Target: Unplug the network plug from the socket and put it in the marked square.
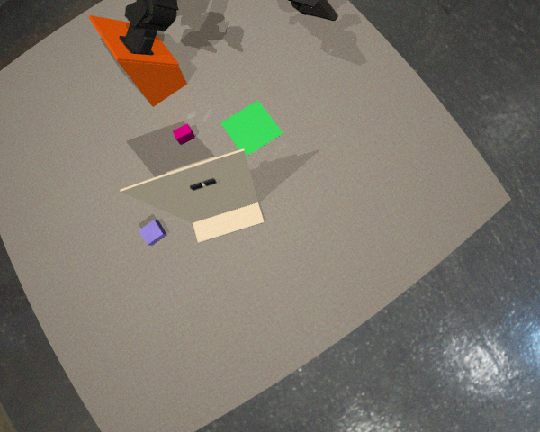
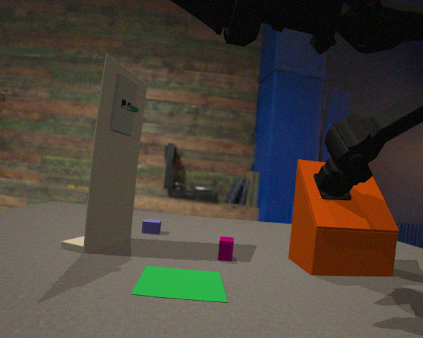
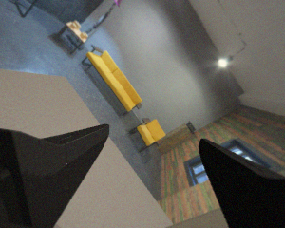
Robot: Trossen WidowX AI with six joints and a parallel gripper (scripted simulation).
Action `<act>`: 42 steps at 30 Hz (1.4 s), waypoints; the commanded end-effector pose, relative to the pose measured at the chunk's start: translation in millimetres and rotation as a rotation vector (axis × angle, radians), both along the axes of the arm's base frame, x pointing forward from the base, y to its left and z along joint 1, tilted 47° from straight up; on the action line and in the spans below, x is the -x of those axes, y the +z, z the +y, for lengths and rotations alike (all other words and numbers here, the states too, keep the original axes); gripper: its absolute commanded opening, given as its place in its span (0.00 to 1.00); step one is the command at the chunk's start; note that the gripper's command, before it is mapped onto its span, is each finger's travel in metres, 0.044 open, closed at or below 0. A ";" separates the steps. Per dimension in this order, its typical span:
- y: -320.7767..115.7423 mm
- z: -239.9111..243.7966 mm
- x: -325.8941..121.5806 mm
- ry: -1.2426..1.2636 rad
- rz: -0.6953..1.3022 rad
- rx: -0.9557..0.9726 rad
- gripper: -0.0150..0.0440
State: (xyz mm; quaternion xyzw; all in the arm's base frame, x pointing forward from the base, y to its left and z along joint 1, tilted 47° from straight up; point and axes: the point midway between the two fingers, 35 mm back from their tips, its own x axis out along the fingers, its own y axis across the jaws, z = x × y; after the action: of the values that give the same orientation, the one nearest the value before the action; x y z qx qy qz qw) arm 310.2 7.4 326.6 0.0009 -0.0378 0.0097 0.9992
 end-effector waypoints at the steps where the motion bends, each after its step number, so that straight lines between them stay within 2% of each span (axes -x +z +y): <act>1: -1.4 -0.6 -0.4 -0.003 0.003 0.004 0.89; 9: -66.0 -30.1 -9.4 -0.127 0.141 0.196 0.53; 10: -74.8 -34.2 -9.5 -0.142 0.161 0.222 0.52; 19: -152.6 -69.6 1.8 -0.250 0.364 0.455 0.52; 29: -230.8 -101.9 37.3 -0.311 0.616 0.697 0.52; 42: -236.1 -107.5 26.0 -0.312 0.634 0.713 0.52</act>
State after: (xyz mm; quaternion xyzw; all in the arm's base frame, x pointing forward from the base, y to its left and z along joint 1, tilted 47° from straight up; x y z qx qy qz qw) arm 276.9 -97.4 87.9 -0.3406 0.2760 -0.1253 0.8900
